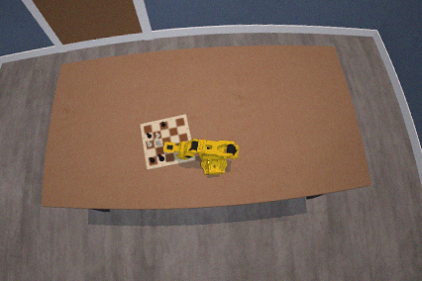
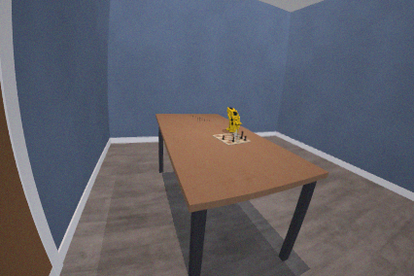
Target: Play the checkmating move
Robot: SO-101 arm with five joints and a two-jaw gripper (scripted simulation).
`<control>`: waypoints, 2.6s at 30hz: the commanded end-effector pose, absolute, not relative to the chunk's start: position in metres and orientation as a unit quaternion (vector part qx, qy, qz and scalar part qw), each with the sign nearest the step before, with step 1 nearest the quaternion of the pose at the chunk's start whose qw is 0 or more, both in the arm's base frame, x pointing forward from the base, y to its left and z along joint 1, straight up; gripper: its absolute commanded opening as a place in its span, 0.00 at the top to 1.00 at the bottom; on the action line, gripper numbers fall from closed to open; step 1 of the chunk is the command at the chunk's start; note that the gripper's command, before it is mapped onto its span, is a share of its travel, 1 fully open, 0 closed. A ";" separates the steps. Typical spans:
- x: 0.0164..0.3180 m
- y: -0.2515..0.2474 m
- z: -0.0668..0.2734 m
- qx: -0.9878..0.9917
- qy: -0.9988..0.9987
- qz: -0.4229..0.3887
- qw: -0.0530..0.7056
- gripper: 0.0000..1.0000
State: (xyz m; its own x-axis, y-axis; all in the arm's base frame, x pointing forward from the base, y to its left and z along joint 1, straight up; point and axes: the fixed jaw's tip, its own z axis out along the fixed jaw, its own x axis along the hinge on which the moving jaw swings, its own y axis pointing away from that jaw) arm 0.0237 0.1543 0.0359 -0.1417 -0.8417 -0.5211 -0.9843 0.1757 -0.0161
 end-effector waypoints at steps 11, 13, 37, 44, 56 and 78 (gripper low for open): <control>0.022 0.152 0.032 -0.618 0.739 0.167 0.208 1.00; 0.022 0.152 0.032 -0.618 0.739 0.167 0.208 0.99; 0.022 0.152 0.032 -0.618 0.739 0.168 0.208 0.88; 0.020 0.153 0.032 -0.619 0.739 0.171 0.205 0.88; 0.017 0.152 0.033 -0.620 0.738 0.174 0.203 0.88; 0.017 0.148 0.032 -0.618 0.739 0.173 0.203 0.88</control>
State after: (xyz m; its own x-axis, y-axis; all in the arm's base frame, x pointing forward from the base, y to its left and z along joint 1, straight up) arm 0.0187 0.1517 0.0360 -0.1445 -0.8363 -0.5288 -0.9853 0.1711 -0.0013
